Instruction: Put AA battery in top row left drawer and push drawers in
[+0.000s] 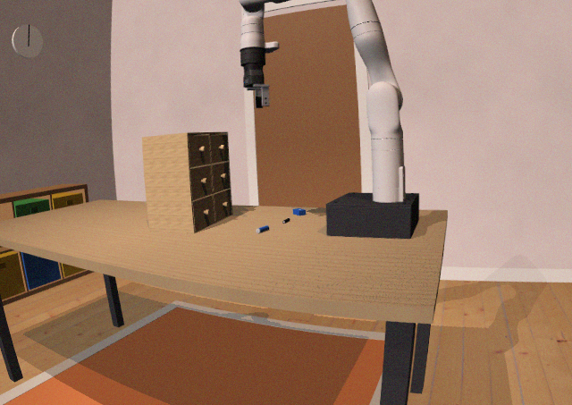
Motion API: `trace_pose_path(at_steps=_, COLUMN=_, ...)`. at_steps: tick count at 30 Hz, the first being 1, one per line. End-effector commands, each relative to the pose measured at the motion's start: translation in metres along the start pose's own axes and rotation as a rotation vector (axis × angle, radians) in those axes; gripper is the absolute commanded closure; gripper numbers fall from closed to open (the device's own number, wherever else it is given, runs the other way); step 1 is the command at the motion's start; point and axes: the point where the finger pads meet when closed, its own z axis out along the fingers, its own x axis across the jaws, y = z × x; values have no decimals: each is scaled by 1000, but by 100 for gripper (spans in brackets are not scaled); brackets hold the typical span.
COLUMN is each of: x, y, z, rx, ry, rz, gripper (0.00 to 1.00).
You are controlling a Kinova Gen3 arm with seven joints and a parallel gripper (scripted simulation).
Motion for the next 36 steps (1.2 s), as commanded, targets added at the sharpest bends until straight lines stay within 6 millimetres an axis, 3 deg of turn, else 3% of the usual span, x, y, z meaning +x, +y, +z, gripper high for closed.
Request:
trace_pose_path(at_steps=1, x=0, y=2, z=1, rx=13, ry=-3, rz=86, gripper=0)
trace_pose_path(at_steps=18, x=-1, y=12, z=3, rx=15, ry=-9, rz=426, gripper=0)
trace_pose_path(at_steps=36, x=-1, y=19, z=5, rx=15, ry=-13, rz=603, gripper=0)
